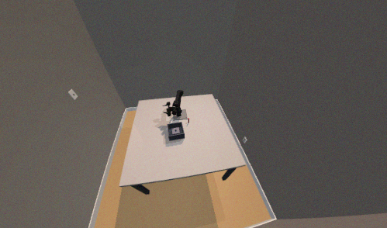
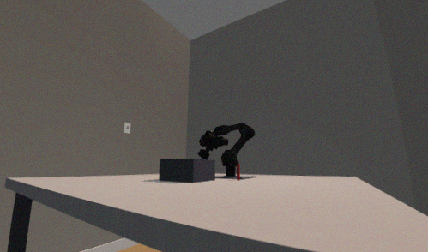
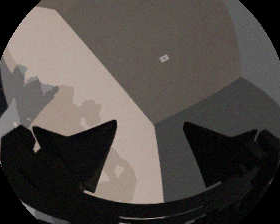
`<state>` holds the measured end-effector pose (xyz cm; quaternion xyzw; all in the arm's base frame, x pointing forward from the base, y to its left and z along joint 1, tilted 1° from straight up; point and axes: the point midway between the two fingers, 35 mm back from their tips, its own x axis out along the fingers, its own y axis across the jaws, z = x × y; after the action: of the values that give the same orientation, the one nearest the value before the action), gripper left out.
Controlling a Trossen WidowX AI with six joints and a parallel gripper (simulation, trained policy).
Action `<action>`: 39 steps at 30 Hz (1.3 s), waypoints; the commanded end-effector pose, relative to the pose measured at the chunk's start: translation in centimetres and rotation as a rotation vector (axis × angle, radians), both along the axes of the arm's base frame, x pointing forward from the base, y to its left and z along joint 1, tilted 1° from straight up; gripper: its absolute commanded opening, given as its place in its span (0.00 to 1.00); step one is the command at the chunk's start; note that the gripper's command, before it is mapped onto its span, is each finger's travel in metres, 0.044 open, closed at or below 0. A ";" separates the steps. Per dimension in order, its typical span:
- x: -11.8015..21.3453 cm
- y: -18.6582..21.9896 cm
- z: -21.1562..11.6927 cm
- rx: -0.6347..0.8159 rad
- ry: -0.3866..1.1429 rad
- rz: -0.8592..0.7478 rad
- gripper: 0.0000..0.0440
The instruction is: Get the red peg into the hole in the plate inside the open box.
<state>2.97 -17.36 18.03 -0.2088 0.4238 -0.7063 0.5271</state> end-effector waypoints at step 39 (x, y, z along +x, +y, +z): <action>15.4 19.8 -3.5 0.981 -0.482 0.436 1.00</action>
<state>18.30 0.84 14.85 0.1248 0.5033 -0.3420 0.7837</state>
